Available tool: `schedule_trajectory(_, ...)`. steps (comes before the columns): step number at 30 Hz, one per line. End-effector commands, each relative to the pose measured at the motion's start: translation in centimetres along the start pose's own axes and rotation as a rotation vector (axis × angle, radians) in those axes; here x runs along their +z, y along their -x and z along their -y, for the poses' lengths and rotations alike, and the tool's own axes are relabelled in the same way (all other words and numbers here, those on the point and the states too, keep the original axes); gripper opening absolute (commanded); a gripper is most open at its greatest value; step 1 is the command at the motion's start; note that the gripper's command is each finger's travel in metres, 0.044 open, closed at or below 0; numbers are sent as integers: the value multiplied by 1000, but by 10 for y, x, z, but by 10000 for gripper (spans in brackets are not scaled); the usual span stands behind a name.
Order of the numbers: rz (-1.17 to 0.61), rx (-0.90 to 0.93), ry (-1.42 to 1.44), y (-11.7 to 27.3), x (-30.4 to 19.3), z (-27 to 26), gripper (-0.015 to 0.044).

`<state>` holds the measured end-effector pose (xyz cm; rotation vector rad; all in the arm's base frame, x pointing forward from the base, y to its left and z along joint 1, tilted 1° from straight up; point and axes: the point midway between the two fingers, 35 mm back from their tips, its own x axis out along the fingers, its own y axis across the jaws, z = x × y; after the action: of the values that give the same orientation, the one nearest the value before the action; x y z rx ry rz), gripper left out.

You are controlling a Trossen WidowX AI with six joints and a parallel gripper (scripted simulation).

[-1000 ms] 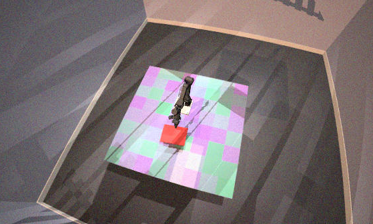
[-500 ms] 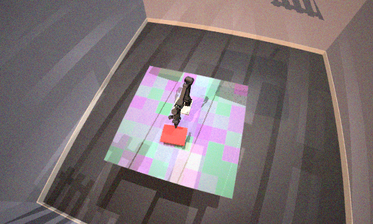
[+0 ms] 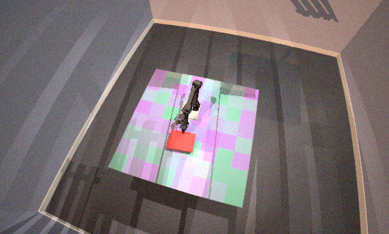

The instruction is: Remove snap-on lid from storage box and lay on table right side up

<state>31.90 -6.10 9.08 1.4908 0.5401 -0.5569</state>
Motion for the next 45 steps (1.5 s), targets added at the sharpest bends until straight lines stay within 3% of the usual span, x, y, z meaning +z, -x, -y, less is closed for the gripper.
schedule_trajectory(1, 0, 2, 0, 1, 0, -1, 0)
schedule_trajectory(45, 0, 2, 0, 8, -1, -7, 0)
